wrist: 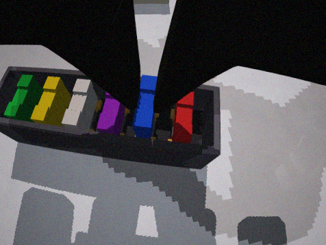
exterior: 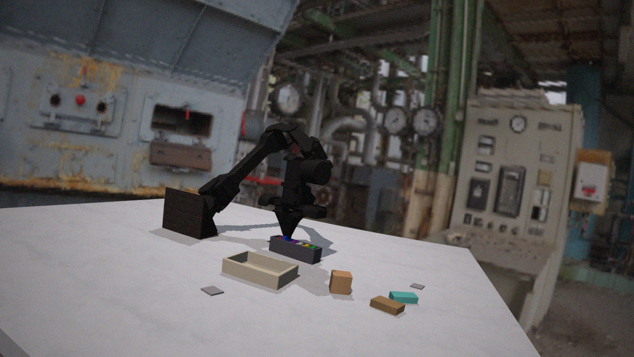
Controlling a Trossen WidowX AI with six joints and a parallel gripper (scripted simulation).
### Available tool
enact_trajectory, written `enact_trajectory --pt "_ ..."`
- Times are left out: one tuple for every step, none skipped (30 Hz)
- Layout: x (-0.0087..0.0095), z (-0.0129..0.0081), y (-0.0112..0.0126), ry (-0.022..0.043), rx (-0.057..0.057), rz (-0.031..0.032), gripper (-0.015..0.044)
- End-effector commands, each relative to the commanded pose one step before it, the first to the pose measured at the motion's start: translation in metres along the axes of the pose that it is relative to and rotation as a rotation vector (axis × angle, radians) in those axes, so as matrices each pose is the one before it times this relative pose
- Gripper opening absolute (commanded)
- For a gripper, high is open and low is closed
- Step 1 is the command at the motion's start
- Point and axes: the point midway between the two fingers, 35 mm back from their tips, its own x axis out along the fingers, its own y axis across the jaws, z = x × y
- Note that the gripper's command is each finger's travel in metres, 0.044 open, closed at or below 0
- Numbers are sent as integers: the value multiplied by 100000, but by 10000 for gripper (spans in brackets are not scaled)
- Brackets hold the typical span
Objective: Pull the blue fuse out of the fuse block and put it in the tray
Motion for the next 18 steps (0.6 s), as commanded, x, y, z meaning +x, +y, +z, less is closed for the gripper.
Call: enact_trajectory --pt "-202 -6 -37 216 -356 84 0" --pt "-49 -1 -1 1 4 0 0" --pt "-49 -1 -1 1 4 0 0" --pt "-49 0 -1 1 4 0 0" --pt "-49 0 -1 1 4 1 0" --pt "-49 0 -1 0 4 1 0" --pt "-49 0 -1 0 4 1 0" --pt "-49 0 -1 0 4 1 0" --pt "-49 0 -1 0 4 1 0" --pt "-49 0 -1 0 4 1 0" --pt "-49 0 0 0 4 1 0" --pt "-49 0 0 0 4 1 0" --pt "-49 0 0 0 4 1 0" --pt "-49 0 0 -1 4 1 0" --pt "-49 0 0 -1 4 1 0" --pt "-49 0 0 -1 4 1 0" --pt "-49 0 0 -1 4 1 0" --pt "-49 0 0 -1 4 1 0"
